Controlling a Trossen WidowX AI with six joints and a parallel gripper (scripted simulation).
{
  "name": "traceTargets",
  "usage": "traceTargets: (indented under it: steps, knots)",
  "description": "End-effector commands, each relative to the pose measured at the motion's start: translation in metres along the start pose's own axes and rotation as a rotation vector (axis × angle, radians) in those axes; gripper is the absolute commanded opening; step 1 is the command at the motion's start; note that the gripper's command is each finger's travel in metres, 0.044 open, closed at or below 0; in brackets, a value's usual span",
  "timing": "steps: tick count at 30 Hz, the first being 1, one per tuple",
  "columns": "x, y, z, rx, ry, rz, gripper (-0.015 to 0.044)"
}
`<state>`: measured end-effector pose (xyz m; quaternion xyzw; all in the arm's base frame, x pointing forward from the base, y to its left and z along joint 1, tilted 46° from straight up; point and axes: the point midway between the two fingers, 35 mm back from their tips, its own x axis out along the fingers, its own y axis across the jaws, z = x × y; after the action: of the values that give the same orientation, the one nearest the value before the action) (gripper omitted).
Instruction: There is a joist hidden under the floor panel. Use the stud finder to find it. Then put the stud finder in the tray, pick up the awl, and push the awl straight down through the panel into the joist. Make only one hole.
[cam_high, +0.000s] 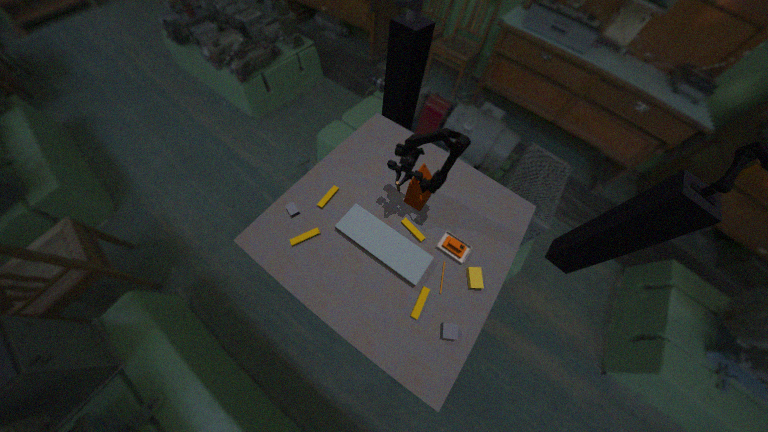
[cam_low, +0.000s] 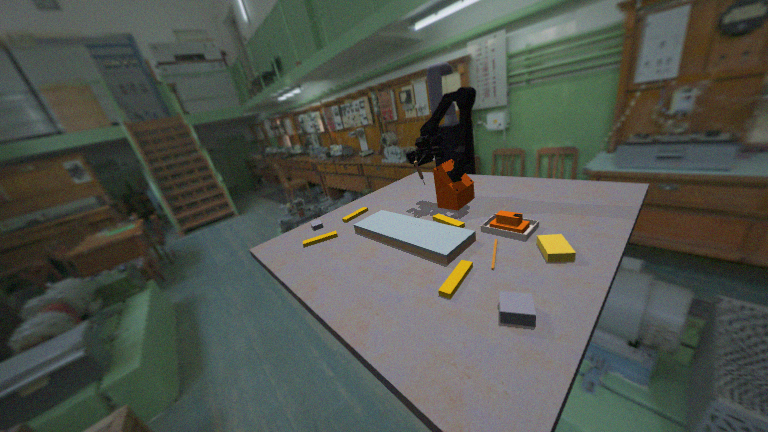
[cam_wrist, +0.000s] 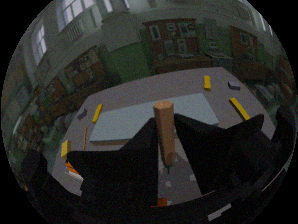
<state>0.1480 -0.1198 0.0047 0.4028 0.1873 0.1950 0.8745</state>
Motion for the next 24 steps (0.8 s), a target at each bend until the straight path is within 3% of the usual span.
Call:
traceTargets:
  steps: [1,8,24]
  knots:
    - [0.002,0.0,-0.001,0.008,0.025,0.009,0.0]
    - [0.01,0.003,-0.009,0.065,0.132,0.027,0.0]
    - [0.034,0.005,-0.037,0.12,0.59,-0.002,0.0]
